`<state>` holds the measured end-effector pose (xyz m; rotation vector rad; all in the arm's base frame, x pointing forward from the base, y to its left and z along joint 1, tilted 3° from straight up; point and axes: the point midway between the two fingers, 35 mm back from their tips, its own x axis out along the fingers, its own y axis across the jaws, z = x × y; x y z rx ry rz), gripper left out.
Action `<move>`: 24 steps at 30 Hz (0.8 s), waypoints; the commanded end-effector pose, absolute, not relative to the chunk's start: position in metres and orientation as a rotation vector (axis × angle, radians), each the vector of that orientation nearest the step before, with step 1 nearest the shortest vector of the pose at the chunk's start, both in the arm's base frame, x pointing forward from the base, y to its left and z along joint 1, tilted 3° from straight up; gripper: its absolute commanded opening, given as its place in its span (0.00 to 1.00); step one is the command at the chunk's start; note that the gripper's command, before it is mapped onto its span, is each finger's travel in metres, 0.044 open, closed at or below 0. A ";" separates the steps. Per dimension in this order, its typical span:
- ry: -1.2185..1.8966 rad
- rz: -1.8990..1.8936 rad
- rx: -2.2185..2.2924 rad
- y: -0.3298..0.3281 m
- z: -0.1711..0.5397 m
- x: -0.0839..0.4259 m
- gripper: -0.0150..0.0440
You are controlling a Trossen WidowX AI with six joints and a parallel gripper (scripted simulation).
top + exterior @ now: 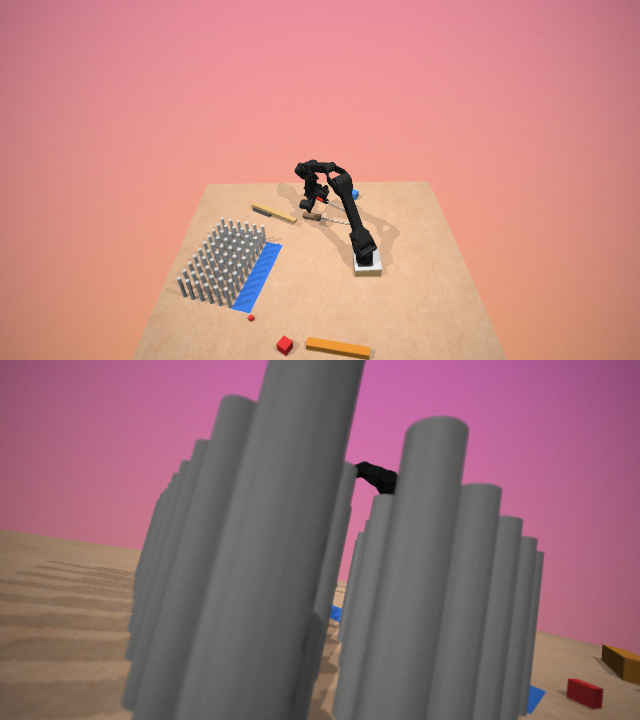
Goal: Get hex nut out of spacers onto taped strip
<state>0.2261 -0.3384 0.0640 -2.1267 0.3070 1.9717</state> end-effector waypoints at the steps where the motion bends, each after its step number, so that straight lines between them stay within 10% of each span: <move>1: 0.308 1.977 -2.114 -0.338 0.055 0.226 0.73; 24: 0.308 1.977 -2.114 -0.339 0.018 0.228 0.73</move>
